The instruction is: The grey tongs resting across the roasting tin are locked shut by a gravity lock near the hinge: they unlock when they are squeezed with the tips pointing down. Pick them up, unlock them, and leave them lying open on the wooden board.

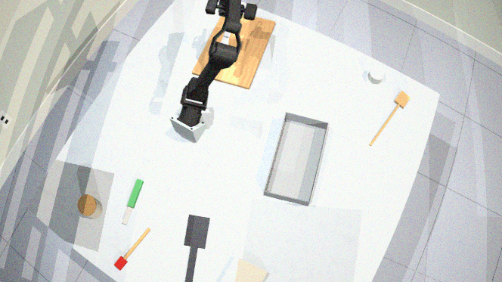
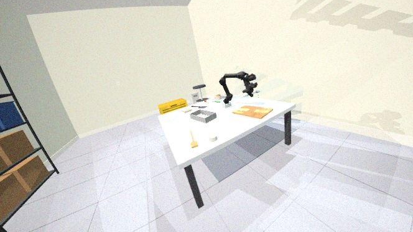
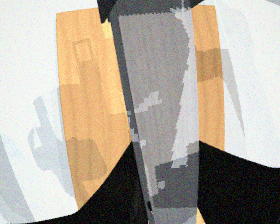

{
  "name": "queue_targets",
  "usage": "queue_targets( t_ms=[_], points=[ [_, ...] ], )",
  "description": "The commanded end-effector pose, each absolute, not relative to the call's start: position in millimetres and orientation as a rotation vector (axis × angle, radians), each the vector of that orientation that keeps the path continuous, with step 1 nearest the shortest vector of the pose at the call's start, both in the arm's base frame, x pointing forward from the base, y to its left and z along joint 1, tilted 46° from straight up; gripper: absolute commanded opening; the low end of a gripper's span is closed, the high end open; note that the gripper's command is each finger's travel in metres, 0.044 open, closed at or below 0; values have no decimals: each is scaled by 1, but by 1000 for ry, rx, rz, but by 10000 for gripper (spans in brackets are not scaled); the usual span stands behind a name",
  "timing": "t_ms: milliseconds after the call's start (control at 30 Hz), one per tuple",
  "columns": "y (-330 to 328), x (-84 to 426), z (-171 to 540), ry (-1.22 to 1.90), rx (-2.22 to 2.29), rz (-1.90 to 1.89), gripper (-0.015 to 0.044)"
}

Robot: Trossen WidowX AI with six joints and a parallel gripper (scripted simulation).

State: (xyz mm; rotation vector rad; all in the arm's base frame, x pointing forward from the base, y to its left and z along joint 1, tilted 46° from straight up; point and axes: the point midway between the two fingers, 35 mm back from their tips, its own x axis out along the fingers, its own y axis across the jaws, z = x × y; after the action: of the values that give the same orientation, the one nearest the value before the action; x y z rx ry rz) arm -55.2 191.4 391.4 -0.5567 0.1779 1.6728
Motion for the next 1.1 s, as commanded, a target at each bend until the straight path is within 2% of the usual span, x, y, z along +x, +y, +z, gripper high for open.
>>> queue_targets(
  t_ms=[0, 467, 1067],
  points=[
    [193, -55, 390, 233, -590, 1657, -150],
    [190, -46, 383, 447, -717, 1567, -150],
    [201, -49, 375, 450, -719, 1565, -150]
  ],
)
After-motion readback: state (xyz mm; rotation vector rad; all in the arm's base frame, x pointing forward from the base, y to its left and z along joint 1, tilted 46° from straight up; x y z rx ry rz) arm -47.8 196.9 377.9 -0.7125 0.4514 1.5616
